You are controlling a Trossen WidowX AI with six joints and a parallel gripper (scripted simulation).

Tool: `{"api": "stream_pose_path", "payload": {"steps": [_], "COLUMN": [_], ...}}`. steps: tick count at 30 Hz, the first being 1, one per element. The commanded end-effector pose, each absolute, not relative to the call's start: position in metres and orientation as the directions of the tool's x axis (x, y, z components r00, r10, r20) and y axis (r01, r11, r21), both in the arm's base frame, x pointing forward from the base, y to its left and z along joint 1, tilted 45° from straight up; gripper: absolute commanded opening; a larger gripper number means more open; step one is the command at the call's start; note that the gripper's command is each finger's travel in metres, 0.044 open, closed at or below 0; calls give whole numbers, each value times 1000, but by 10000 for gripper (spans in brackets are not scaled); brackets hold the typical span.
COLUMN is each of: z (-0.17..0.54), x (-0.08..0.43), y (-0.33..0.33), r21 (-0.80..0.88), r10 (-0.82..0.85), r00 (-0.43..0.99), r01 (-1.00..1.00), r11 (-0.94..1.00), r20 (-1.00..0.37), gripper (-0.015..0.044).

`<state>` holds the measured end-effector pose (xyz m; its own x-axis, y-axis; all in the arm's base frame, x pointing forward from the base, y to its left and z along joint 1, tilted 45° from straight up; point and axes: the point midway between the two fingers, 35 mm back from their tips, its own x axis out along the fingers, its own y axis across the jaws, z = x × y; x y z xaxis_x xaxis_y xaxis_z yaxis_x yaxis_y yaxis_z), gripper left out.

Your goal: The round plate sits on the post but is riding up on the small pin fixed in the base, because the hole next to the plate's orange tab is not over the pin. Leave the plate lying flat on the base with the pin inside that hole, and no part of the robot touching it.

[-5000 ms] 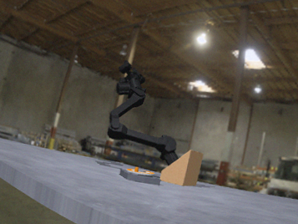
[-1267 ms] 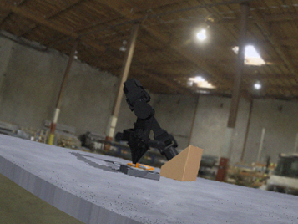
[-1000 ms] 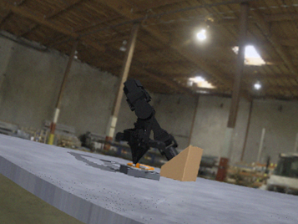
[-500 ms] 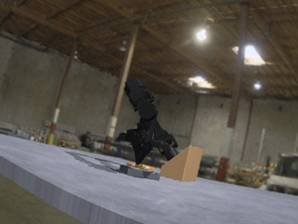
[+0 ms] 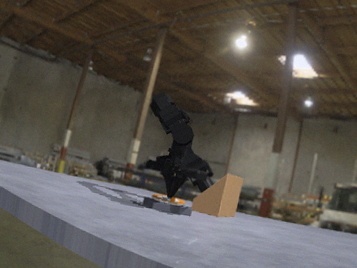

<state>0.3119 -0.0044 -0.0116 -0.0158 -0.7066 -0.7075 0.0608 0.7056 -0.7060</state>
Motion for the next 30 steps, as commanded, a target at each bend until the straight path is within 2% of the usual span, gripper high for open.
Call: {"api": "stream_pose_path", "payload": {"steps": [1, 30], "z": [-17, -26], "x": [306, 283], "y": [-1, 11], "r21": [-703, -702], "r10": [-702, -702], "r00": [-26, -27], "r01": [54, 53], "r11": [709, 710], "r20": [-711, -712], "gripper": [0, 0]}}
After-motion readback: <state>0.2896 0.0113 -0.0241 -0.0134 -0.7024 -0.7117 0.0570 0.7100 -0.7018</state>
